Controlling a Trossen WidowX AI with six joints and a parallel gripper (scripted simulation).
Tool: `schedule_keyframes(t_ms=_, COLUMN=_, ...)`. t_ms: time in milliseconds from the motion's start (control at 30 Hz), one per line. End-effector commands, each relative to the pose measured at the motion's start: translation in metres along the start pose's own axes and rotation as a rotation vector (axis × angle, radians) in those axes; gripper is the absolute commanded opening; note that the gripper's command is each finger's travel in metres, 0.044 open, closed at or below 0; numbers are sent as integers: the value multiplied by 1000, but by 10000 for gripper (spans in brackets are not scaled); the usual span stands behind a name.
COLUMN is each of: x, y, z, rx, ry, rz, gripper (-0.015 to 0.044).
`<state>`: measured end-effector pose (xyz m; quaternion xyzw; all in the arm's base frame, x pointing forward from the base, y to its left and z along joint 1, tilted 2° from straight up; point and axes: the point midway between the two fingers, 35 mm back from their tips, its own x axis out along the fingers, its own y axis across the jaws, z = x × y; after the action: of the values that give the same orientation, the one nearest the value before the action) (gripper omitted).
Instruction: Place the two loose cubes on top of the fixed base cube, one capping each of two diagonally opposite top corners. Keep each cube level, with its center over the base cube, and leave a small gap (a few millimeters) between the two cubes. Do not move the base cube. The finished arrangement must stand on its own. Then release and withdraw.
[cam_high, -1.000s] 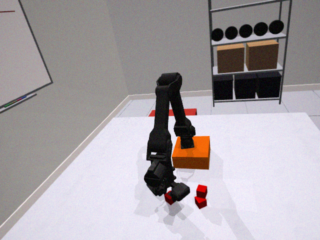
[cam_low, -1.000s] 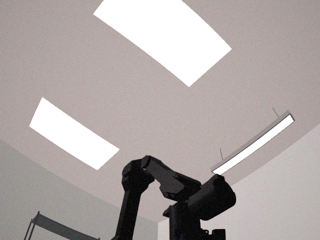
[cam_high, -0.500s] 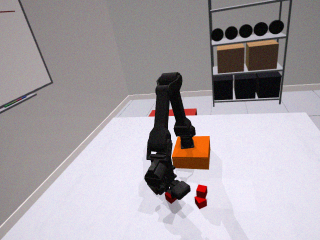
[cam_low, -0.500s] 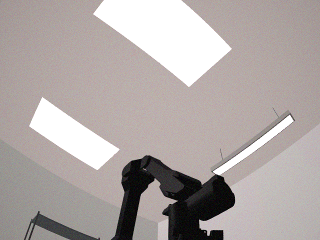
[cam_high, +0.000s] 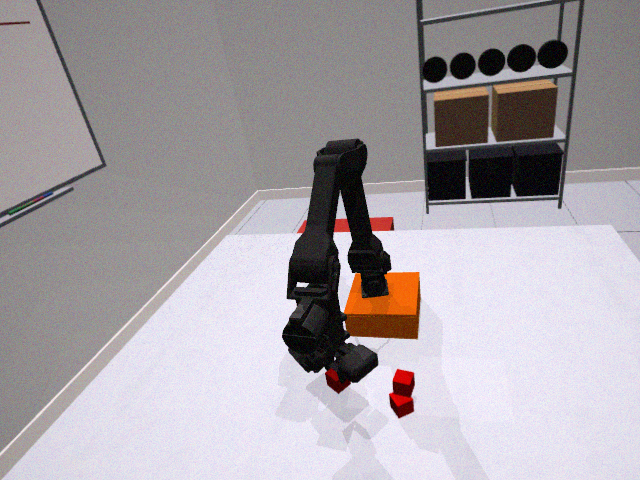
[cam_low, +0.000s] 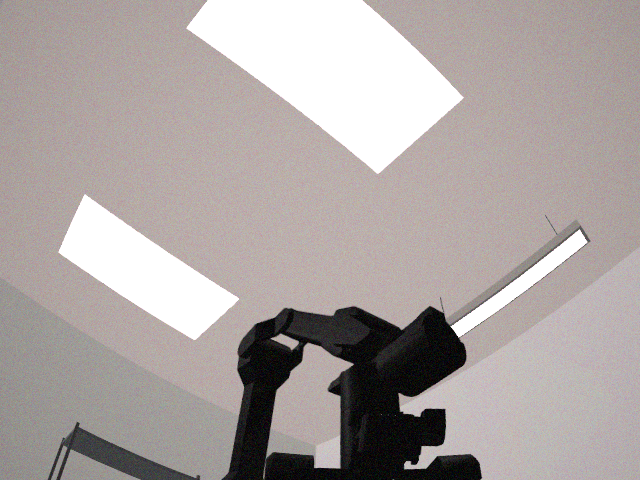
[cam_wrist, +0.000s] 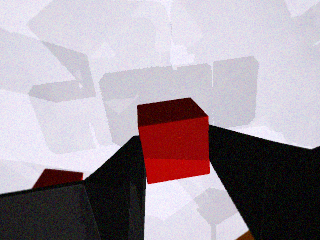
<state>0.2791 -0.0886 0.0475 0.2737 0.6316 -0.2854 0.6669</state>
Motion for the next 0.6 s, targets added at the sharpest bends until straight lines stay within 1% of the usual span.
schedule_keyframes(t_ms=0, x=-16, y=2, z=2, rx=2, ry=-9, rz=7, gripper=105)
schedule_keyframes(t_ms=400, x=-55, y=-1, z=-3, rx=2, ry=-9, rz=7, gripper=105)
schedule_keyframes(t_ms=567, x=-57, y=1, z=-3, rx=-6, ry=-9, rz=7, gripper=105)
